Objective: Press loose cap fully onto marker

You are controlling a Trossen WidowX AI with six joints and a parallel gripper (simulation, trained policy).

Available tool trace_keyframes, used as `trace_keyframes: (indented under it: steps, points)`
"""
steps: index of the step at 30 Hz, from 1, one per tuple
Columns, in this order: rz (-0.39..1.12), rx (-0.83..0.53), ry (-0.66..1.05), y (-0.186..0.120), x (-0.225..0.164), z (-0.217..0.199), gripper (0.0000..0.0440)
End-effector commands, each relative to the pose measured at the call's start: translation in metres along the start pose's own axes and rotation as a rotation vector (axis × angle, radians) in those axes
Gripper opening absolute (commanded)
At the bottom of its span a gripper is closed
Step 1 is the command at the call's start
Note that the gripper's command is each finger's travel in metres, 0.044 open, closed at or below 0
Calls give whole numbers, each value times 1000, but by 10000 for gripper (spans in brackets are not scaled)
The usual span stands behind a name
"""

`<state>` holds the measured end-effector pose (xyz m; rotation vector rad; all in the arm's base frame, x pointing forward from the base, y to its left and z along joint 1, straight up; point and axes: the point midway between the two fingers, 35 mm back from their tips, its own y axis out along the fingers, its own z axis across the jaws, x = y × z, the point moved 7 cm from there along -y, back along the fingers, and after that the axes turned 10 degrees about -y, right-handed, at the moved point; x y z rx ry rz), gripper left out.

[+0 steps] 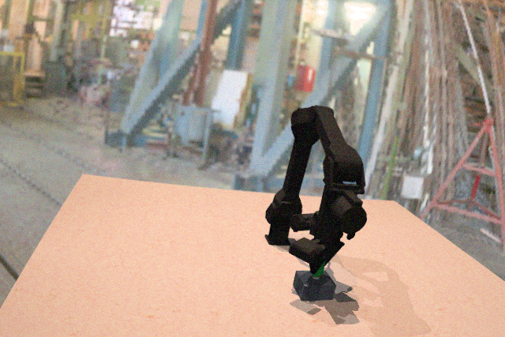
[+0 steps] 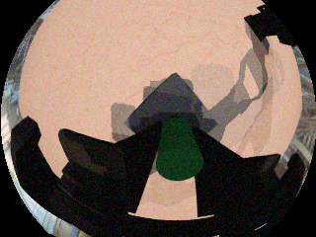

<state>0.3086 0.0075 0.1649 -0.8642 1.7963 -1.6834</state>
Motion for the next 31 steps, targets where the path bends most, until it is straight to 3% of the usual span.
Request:
trace_keyframes:
  steps: [1, 5, 15, 31]
  points:
    - [-52, -15, -5, 18, 4, 4, 134]
    - [-56, -35, -10, 16, 8, -2, 184]
    - [-37, -14, -32, 6, 14, -9, 436]
    - [37, 78, -22, -41, 18, -12, 440]
